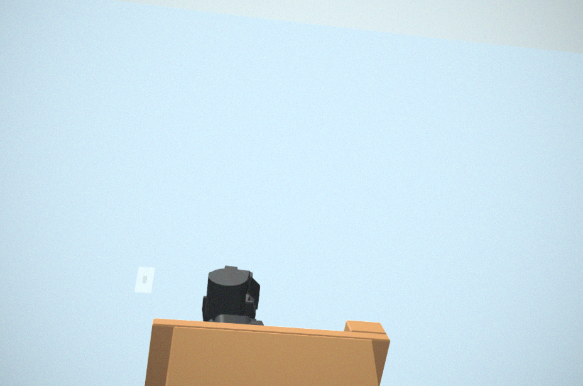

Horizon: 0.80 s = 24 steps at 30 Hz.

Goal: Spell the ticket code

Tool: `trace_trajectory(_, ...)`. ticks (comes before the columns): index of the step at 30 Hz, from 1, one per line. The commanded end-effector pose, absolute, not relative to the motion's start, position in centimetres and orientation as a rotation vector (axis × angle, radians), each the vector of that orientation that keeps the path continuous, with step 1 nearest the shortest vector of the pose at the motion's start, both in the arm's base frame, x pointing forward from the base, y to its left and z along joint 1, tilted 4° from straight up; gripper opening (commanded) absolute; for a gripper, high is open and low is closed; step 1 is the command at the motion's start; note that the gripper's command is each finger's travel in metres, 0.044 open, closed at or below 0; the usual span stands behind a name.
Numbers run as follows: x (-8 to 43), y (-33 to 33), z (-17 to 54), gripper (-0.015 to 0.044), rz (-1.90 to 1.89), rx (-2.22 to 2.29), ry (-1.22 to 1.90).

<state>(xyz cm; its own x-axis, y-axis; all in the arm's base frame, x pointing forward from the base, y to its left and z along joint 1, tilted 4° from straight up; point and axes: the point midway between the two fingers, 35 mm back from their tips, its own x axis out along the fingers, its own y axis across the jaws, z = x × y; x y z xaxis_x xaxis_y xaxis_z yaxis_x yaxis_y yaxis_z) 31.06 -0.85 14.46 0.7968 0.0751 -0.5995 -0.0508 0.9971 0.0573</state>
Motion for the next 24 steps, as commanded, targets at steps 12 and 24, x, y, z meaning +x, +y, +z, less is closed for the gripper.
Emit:
trace_trajectory(12, 30.29, -0.92, 14.99, 0.0295, 0.072, 0.033, 0.643)
trace_trajectory(24, 29.81, -0.92, 15.33, 0.0295, 0.072, 0.033, 0.643)
